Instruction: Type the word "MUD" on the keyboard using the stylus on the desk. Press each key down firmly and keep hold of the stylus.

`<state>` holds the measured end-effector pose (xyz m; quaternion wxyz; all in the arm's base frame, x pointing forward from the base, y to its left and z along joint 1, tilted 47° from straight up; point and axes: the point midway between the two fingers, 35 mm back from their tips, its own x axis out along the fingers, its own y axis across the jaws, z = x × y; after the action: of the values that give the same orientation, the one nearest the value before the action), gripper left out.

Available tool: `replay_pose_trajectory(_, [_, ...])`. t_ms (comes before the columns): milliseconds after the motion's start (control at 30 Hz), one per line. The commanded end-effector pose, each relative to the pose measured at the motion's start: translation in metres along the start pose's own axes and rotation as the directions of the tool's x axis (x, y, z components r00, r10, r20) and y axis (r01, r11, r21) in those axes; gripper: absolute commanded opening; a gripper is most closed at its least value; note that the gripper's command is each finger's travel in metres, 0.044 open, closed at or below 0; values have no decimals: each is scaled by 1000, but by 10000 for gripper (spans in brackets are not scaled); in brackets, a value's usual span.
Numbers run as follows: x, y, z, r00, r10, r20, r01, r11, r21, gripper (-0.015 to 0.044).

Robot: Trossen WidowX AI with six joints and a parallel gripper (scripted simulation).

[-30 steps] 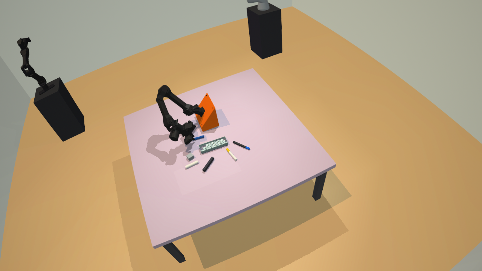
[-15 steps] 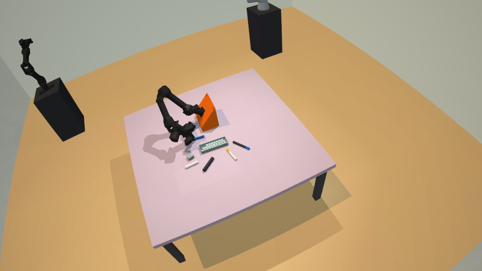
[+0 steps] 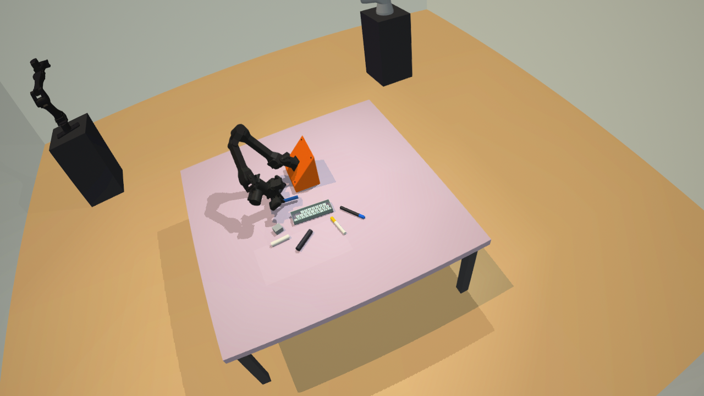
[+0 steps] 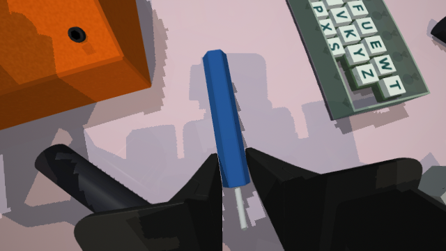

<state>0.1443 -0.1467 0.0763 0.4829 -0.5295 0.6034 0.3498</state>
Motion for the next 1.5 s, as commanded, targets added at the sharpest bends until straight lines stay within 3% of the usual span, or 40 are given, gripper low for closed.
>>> replay_pose_trajectory(0, [-14,-2,6,1000,-6,-5,6,1000,5,0])
replay_pose_trajectory(367, [-27,0,16,1000,-2,-3,2,1000,14,0])
replay_pose_trajectory(933, [-12,9,30,991,89,-100,-40,910,412,0])
replay_pose_trajectory(1467, [-2,16,40,966,136,-221,64,701,710,0])
